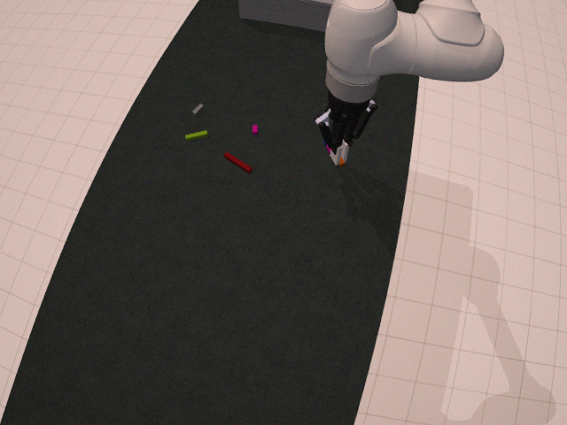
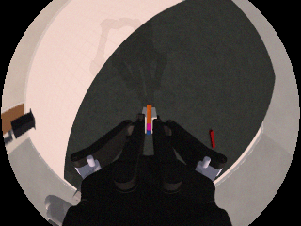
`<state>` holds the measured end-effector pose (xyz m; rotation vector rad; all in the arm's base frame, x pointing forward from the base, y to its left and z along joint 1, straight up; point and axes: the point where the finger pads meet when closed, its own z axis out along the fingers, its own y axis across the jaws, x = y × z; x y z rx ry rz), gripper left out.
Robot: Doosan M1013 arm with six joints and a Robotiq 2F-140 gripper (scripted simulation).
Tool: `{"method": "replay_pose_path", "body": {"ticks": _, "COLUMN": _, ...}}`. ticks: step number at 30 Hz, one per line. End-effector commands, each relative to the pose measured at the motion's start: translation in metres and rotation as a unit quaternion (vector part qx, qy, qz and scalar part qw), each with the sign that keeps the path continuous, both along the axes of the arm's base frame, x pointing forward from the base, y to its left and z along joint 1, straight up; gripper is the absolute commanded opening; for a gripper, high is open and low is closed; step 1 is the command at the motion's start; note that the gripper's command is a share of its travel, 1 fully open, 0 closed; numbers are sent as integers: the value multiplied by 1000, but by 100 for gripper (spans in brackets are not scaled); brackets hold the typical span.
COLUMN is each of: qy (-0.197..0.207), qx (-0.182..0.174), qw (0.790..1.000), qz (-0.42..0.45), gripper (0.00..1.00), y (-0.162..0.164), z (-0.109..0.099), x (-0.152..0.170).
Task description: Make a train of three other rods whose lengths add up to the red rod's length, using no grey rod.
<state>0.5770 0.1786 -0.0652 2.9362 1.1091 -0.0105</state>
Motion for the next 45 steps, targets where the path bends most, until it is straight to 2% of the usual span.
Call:
{"method": "replay_pose_path", "body": {"ticks": 1, "qy": 0, "qx": 0, "qw": 1000, "qz": 0, "gripper": 3, "y": 0, "z": 0, "x": 0}}
{"method": "replay_pose_path", "body": {"ticks": 21, "qy": 0, "qx": 0, "qw": 1000, "qz": 0, "gripper": 3, "y": 0, "z": 0, "x": 0}}
{"method": "replay_pose_path", "body": {"ticks": 45, "qy": 0, "qx": 0, "qw": 1000, "qz": 0, "gripper": 3, "y": 0, "z": -12, "x": 0}}
